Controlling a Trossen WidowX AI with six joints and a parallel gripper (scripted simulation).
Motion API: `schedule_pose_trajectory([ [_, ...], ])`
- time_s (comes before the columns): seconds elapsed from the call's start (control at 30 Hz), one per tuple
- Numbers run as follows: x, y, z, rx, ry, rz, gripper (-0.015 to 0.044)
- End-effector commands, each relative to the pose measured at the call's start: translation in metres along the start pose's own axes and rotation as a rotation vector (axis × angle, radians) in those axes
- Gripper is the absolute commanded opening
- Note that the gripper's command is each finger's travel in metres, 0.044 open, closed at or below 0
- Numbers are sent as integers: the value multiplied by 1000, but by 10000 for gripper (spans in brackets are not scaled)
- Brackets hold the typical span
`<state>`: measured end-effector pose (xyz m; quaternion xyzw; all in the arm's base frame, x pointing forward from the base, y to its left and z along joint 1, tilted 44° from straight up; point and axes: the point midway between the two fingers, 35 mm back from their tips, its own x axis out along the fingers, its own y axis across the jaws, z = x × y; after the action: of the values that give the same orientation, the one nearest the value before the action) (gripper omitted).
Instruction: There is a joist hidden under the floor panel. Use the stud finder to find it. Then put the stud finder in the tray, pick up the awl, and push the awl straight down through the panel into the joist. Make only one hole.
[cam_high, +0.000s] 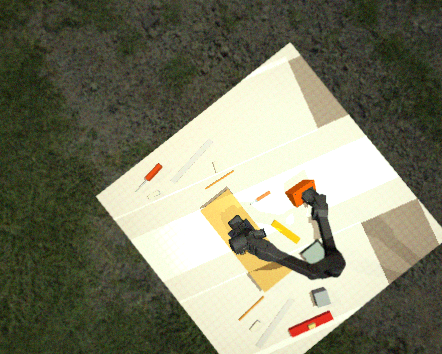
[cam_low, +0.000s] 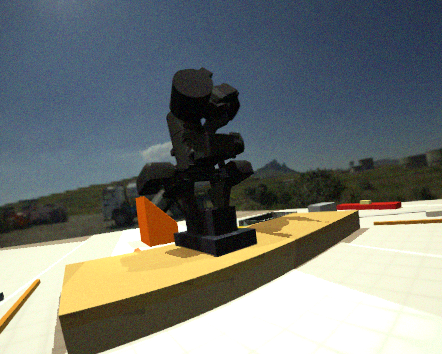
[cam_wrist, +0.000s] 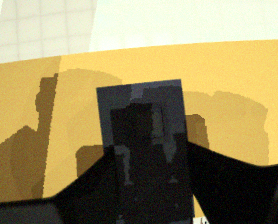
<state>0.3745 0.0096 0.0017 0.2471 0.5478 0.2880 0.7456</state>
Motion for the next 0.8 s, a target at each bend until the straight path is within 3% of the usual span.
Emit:
schedule_pose_trajectory([
  [0.0, 1, -11, -1, 3, 3, -3, 0],
  [0.77, 0, -56, -1, 1, 2, -6, 0],
])
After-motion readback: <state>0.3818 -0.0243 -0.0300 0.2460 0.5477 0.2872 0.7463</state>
